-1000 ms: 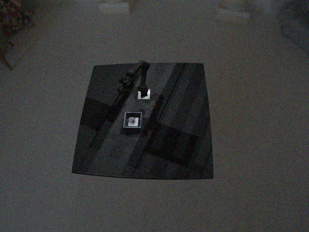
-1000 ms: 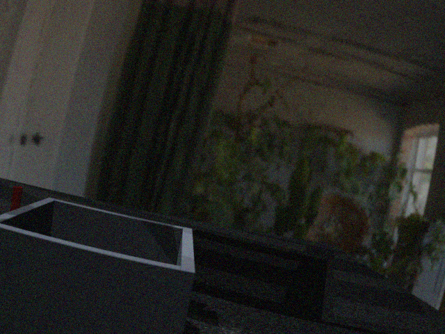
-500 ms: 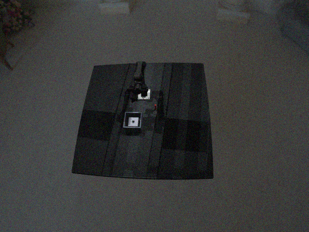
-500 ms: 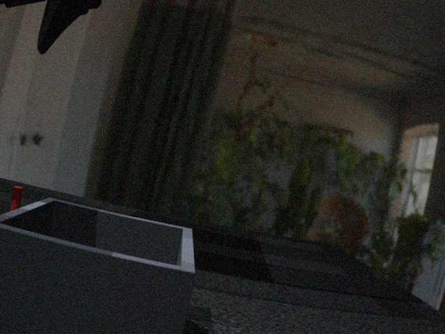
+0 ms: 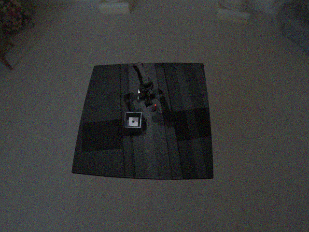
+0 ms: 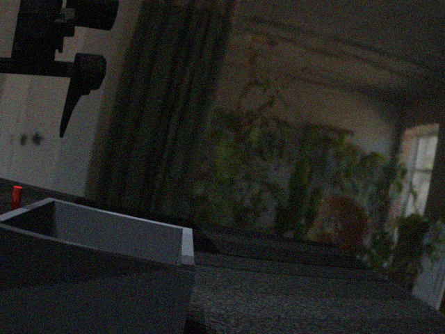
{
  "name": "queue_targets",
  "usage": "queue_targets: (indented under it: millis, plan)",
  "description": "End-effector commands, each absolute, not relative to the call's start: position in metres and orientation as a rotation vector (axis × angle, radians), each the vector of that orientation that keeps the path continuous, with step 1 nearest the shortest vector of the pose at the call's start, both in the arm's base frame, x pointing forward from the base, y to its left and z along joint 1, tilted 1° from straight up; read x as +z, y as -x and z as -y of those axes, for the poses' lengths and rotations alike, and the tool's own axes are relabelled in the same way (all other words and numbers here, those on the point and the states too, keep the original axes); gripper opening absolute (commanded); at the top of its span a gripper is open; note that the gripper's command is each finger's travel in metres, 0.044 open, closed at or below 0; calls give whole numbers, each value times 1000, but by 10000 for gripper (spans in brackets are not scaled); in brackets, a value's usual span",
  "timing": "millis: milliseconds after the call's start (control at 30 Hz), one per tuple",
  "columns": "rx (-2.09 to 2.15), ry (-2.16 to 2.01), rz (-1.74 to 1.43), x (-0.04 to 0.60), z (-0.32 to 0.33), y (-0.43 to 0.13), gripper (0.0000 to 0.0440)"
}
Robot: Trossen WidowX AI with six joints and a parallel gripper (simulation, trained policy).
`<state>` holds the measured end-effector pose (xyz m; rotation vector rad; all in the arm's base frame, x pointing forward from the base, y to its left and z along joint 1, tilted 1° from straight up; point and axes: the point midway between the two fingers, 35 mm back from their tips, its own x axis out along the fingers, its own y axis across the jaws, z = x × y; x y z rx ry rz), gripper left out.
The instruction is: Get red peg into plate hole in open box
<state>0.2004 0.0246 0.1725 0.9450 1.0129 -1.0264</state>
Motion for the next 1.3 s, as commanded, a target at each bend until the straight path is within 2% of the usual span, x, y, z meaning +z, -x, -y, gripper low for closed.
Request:
queue_targets:
  millis: [0, 733, 833, 1267]
  plan:
    - [-1005, -904, -1076, 154, -40, -198, 440]
    - [-803, -845, -1189, 49, -94, -197, 432]
    - [-804, -852, -1200, 42, -95, -195, 378]
    - [-779, -859, -1313, 38, -98, -187, 38]
